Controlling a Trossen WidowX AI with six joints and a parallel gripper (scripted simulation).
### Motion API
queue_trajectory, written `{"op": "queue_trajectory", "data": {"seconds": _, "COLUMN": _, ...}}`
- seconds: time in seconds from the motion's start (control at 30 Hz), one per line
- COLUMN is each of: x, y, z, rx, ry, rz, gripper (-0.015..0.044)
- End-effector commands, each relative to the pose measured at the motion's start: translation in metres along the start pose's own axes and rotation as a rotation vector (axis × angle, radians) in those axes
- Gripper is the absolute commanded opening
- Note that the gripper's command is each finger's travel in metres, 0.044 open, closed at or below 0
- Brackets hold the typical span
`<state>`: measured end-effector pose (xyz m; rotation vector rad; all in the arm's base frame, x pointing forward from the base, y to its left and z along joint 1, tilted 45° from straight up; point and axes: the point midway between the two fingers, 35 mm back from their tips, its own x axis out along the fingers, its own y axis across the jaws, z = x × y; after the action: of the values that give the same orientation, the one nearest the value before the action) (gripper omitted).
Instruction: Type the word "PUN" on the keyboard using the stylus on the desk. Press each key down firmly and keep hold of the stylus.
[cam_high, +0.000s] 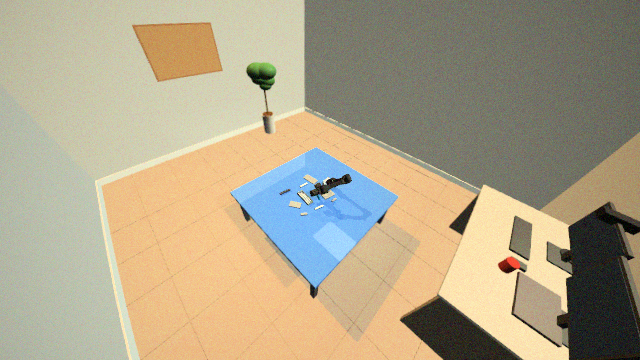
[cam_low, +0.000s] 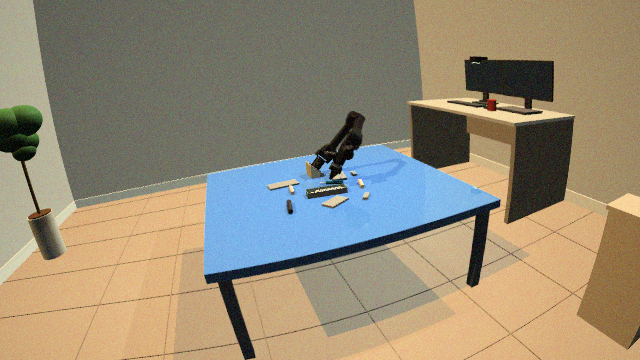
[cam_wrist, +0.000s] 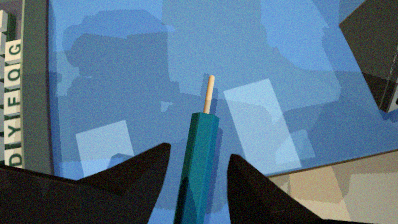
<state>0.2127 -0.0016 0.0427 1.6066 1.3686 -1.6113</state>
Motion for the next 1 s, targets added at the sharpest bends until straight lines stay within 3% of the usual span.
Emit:
{"op": "queue_trajectory", "data": {"seconds": 0.0, "x": 0.003, "y": -0.001, "z": -0.002, "rx": 0.003, "ry": 0.004, "rz": -0.003, "gripper": 0.0150}}
{"op": "queue_trajectory", "data": {"seconds": 0.97, "x": 0.020, "y": -0.001, "z": -0.012, "rx": 0.003, "ry": 0.005, "rz": -0.003, "gripper": 0.0150}}
